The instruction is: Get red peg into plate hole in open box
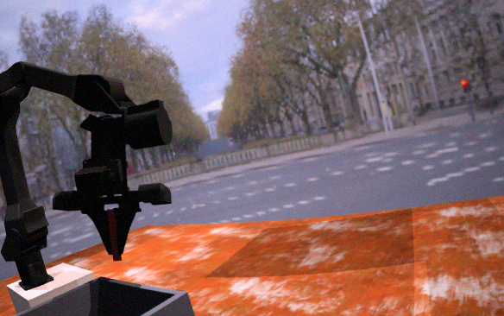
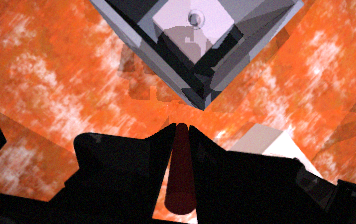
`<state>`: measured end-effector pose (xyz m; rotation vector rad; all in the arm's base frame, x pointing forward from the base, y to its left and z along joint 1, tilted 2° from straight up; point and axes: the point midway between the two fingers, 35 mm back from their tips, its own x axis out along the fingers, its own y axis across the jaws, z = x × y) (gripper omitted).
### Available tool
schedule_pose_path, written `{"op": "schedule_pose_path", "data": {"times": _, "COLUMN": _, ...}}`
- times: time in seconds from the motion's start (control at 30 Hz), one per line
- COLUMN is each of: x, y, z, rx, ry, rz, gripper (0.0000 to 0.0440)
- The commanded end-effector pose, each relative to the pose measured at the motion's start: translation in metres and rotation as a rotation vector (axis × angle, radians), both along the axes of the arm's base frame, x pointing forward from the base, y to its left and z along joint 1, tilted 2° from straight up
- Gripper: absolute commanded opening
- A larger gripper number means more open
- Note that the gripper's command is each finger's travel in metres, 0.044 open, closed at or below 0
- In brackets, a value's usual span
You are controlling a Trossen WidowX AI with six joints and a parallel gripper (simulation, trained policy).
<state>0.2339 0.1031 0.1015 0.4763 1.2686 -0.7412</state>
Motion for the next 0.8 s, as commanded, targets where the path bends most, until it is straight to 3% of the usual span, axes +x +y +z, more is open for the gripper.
{"op": "schedule_pose_path", "data": {"times": 0.0, "x": 0.011, "y": -0.01, "z": 0.005, "rx": -0.011, "ry": -0.02, "rz": -0.032, "gripper": 0.0}}
{"op": "schedule_pose_path", "data": {"times": 0.77, "x": 0.084, "y": -0.095, "z": -0.002, "rx": -0.015, "ry": -0.068, "rz": -0.127, "gripper": 0.0}}
